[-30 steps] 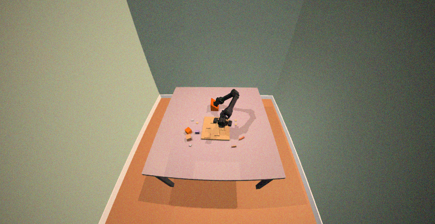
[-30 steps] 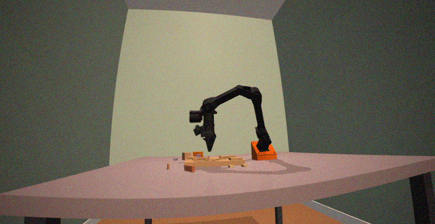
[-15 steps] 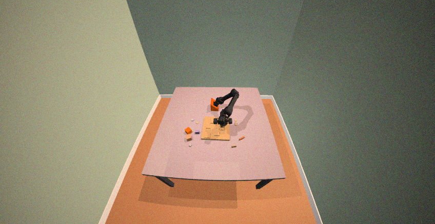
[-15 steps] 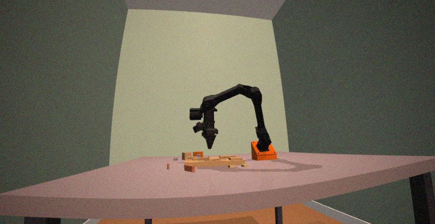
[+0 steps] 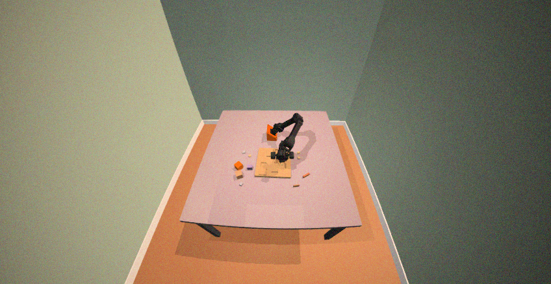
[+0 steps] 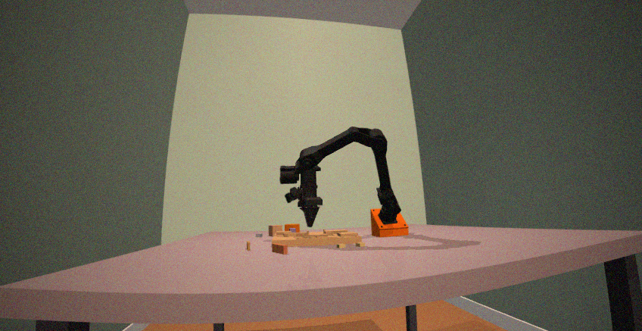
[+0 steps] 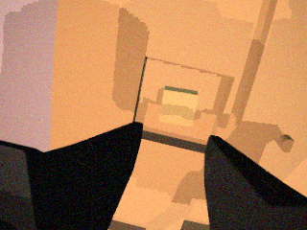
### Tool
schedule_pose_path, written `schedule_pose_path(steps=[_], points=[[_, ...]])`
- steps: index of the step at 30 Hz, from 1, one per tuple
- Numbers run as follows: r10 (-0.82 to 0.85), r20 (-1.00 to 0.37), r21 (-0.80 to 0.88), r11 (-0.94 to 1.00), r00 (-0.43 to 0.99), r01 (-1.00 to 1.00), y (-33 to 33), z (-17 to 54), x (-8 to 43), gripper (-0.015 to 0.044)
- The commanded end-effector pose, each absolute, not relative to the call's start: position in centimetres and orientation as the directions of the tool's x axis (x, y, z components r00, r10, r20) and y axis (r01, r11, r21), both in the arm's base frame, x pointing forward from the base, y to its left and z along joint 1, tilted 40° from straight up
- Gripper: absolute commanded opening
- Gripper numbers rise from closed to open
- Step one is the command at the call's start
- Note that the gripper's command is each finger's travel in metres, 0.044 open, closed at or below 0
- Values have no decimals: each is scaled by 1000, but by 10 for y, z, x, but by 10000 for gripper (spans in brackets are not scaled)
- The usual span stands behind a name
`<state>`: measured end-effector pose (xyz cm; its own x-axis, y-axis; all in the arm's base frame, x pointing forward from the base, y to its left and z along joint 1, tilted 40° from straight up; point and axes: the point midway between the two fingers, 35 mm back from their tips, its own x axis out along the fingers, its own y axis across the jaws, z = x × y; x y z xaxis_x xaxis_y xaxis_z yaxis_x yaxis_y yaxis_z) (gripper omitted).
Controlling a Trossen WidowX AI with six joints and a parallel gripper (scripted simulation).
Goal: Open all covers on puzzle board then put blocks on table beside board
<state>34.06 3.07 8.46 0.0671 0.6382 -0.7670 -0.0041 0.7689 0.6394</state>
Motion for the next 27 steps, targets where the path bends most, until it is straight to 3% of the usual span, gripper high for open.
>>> schedule_pose_path(steps=[1,27], points=[[638,-767,641,766,69,38,33,81,341,144],[638,-767,606,683,69,408,34,80,341,144]])
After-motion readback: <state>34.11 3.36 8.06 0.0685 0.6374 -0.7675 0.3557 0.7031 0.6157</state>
